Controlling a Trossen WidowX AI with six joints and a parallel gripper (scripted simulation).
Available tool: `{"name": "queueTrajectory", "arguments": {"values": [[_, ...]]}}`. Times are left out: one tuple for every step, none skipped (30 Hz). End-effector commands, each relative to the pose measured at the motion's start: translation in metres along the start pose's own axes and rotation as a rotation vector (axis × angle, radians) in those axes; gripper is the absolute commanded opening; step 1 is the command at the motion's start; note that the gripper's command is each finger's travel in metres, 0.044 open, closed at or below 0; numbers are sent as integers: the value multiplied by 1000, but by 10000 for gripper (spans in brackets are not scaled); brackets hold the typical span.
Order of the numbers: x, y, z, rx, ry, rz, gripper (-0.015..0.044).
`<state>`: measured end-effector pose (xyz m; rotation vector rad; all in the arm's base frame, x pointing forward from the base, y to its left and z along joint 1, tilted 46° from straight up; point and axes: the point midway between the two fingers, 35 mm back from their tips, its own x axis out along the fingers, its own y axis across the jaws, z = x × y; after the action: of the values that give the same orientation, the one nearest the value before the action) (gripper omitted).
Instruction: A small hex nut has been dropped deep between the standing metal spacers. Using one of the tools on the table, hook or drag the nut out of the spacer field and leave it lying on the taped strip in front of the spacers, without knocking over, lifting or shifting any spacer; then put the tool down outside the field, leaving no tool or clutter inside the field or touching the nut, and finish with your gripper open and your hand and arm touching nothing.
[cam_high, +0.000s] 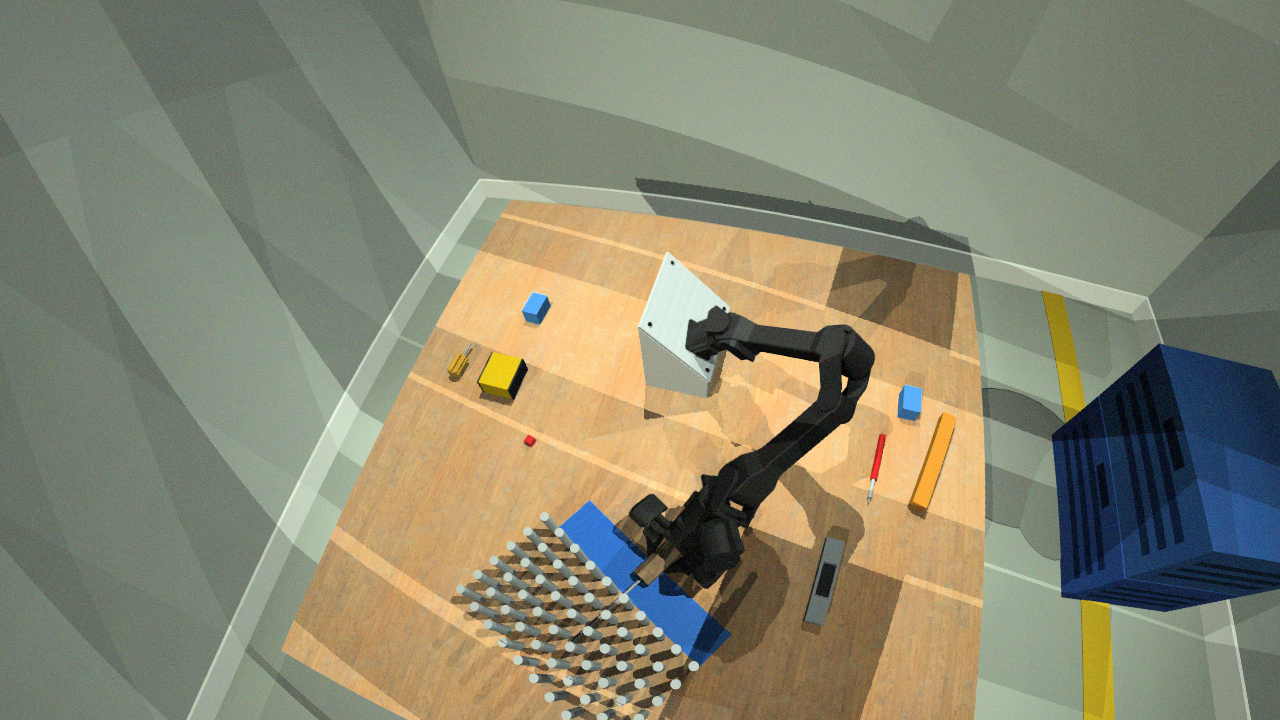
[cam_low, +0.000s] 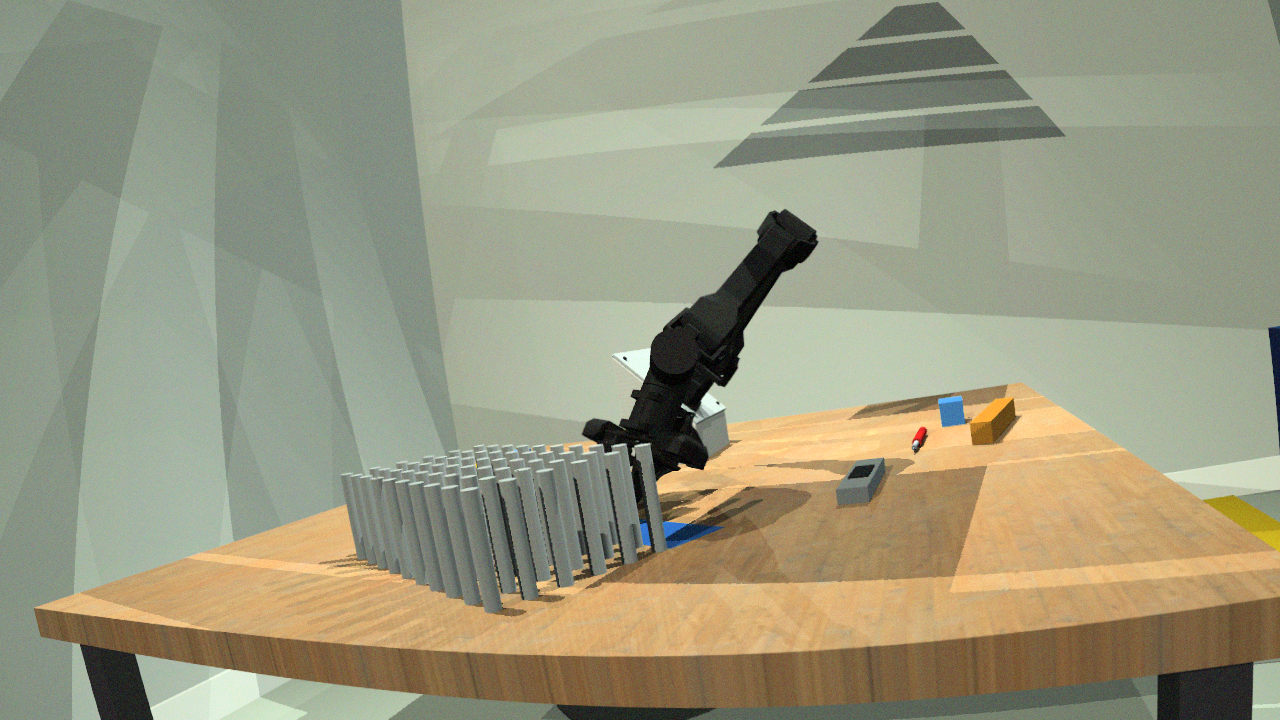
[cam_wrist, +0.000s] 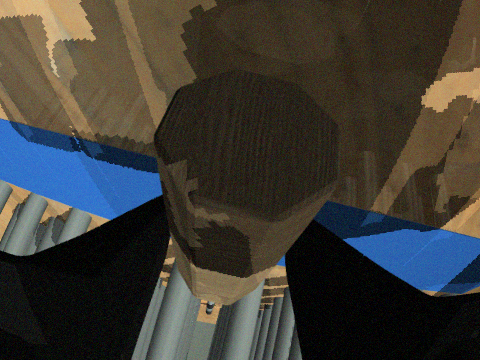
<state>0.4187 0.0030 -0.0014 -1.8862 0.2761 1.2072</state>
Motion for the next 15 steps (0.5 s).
{"name": "queueTrajectory", "arguments": {"values": [[-2, -1, 1, 4, 8, 0, 0], [-2, -1, 1, 4, 8, 0, 0], [-3, -1, 2, 4, 7, 0, 0], [-3, -1, 3, 4, 7, 0, 0], [-3, 0, 3, 4, 7, 0, 0], [-4, 0, 4, 4, 7, 0, 0], [-4, 0, 4, 4, 7, 0, 0], [-4, 0, 5, 4, 7, 0, 0], [-5, 0, 5, 4, 7, 0, 0], [-5, 0, 6, 4, 7, 0, 0], [-5, 0, 7, 4, 7, 0, 0], [-6, 0, 7, 5, 7, 0, 0], [-6, 0, 8, 5, 7, 0, 0], [-6, 0, 8, 5, 7, 0, 0], [-7, 0, 9, 5, 7, 0, 0]]}}
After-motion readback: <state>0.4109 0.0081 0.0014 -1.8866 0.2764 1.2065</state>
